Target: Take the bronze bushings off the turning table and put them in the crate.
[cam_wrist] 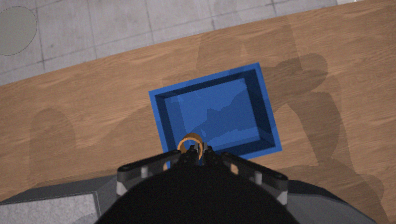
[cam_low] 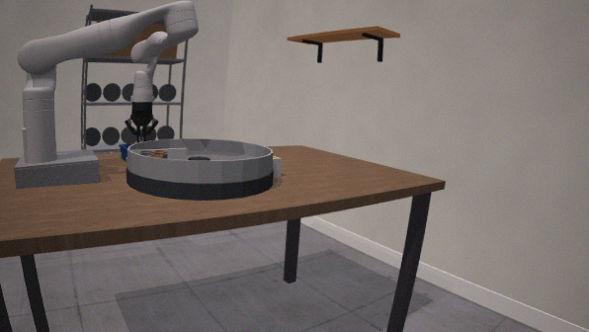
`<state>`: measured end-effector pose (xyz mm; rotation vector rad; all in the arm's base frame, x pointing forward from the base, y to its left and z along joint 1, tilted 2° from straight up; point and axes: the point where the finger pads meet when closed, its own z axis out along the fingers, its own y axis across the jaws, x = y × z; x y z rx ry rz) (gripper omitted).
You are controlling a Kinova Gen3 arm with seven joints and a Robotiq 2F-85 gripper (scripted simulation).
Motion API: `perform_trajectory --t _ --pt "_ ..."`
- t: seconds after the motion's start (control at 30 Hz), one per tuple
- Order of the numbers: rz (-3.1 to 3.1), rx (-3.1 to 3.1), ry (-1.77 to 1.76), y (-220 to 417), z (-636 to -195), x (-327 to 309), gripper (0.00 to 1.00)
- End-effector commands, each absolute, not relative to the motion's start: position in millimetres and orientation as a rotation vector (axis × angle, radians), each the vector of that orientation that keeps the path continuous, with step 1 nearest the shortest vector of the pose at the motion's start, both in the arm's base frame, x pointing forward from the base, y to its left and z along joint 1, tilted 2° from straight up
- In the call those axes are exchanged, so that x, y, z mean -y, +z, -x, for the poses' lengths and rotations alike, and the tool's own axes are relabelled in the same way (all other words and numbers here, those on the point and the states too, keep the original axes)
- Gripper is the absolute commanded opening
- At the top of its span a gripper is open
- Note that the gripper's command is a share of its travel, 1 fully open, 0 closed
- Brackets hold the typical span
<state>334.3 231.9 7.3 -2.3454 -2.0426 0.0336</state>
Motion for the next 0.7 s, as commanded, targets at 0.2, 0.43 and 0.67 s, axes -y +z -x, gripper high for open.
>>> perform_trajectory --t 0.2,0.43,0.67 --pt "2.346 2.041 0.032 2.4 -334.3 -232.3 0.00" --pt "2.347 2.041 0.032 -1.2 -334.1 -232.4 0.00" --pt "2.347 2.041 0.032 -1.2 -334.1 -232.4 0.00"
